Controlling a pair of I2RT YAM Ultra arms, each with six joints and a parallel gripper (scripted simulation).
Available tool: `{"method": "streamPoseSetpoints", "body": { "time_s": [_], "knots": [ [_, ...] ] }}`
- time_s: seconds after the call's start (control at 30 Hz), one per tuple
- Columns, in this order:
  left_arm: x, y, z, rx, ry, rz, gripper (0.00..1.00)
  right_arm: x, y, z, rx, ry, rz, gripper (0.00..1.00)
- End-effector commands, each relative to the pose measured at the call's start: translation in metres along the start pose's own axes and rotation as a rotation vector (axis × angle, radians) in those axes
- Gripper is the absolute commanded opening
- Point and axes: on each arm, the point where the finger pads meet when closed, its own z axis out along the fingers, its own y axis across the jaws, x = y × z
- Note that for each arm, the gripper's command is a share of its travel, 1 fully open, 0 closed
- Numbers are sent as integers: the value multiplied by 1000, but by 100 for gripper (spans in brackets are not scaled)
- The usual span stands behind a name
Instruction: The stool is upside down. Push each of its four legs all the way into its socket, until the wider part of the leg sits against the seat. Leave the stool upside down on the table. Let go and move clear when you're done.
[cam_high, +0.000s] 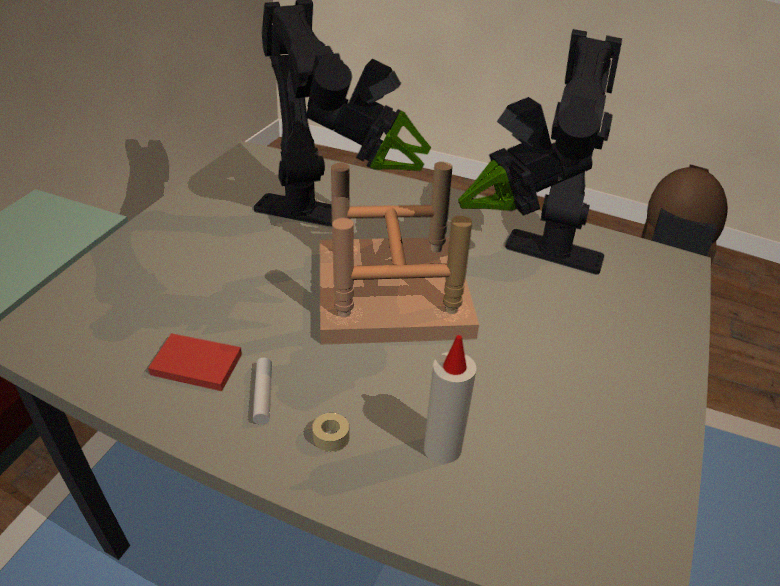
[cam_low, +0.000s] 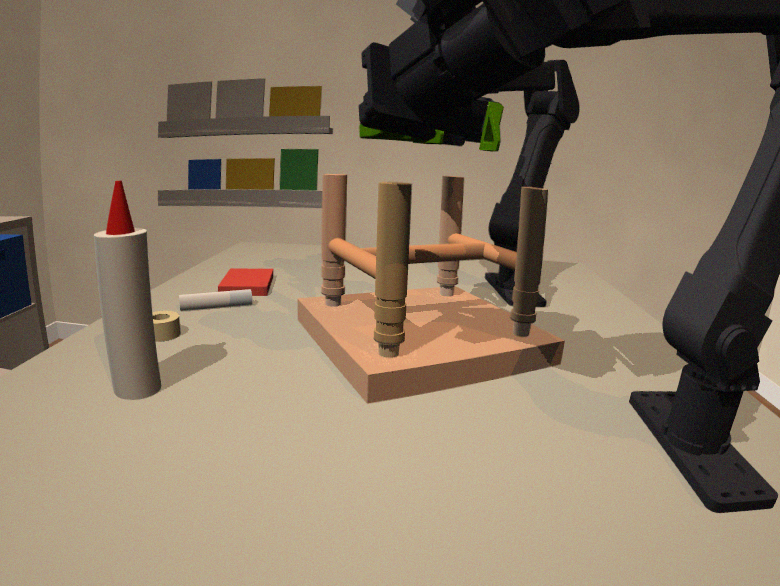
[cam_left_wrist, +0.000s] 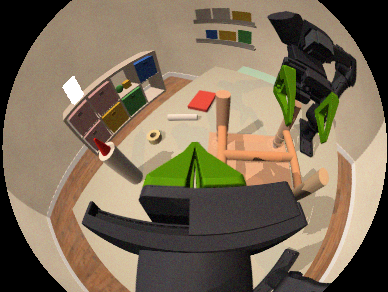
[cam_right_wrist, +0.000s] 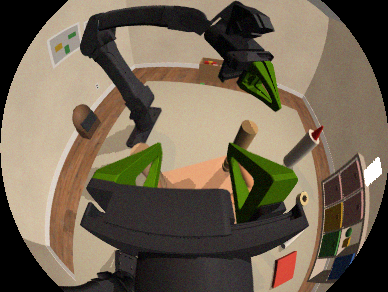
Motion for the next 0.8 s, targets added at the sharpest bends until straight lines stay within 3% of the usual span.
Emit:
{"method": "streamPoseSetpoints", "body": {
  "time_s": [0.0,0.03,0.2,0.3,0.43,0.53,0.6,0.77],
  "knots": [
    [-24,19,-7,-126,-10,12,0,-23,-41,-23,204,-27,-19,69],
    [-27,23,-8,-152,-10,8,0,-27,-52,-30,252,-30,-15,0],
    [-40,46,-18,-294,-19,-28,0,-24,-100,-65,490,-29,55,0],
    [-31,51,-12,-301,6,-56,0,-19,-110,-67,520,-21,79,0],
    [-59,64,-32,-422,-53,-54,0,-32,-139,-112,722,-62,101,0],
    [-63,74,-38,-494,-70,-85,0,-21,-164,-136,847,-61,160,0],
    [-64,81,-40,-534,-73,-111,0,-36,-163,-163,937,-105,147,0],
    [-66,77,-40,-517,-65,-109,0,-16,-172,-153,908,-61,192,0]
  ]
}}
